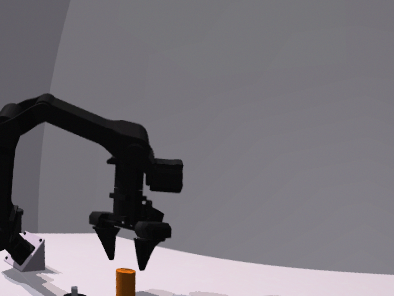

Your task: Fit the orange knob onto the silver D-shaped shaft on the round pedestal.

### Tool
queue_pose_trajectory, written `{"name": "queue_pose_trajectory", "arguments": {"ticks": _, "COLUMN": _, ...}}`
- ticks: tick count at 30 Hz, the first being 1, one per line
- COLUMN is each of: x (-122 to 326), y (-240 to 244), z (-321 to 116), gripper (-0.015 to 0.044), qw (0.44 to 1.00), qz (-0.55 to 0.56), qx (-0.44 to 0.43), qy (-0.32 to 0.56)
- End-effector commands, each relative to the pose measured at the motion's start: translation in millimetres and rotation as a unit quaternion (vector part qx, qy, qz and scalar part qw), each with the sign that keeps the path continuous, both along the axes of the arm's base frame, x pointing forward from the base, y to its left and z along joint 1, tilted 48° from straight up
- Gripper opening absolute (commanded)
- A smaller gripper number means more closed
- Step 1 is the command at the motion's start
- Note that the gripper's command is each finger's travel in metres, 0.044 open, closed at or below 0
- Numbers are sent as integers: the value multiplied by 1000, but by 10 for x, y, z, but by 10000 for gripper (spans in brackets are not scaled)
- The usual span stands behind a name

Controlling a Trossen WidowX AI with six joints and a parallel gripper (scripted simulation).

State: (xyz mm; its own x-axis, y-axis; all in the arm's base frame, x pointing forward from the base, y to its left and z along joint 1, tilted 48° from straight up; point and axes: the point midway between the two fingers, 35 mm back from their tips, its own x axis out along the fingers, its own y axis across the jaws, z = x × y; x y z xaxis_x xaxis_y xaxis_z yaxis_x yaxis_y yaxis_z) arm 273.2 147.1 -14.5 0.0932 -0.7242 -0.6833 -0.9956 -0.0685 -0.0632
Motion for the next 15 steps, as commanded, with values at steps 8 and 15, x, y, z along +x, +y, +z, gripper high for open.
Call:
{"name": "queue_pose_trajectory", "arguments": {"ticks": 8, "x": 29, "y": -115, "z": -118, "gripper": 440, "qw": 1000, "qz": 4, "qx": -2, "qy": 0}}
{"name": "queue_pose_trajectory", "arguments": {"ticks": 15, "x": 43, "y": -196, "z": -196, "gripper": 440, "qw": 1000, "qz": 4, "qx": -2, "qy": -1}}
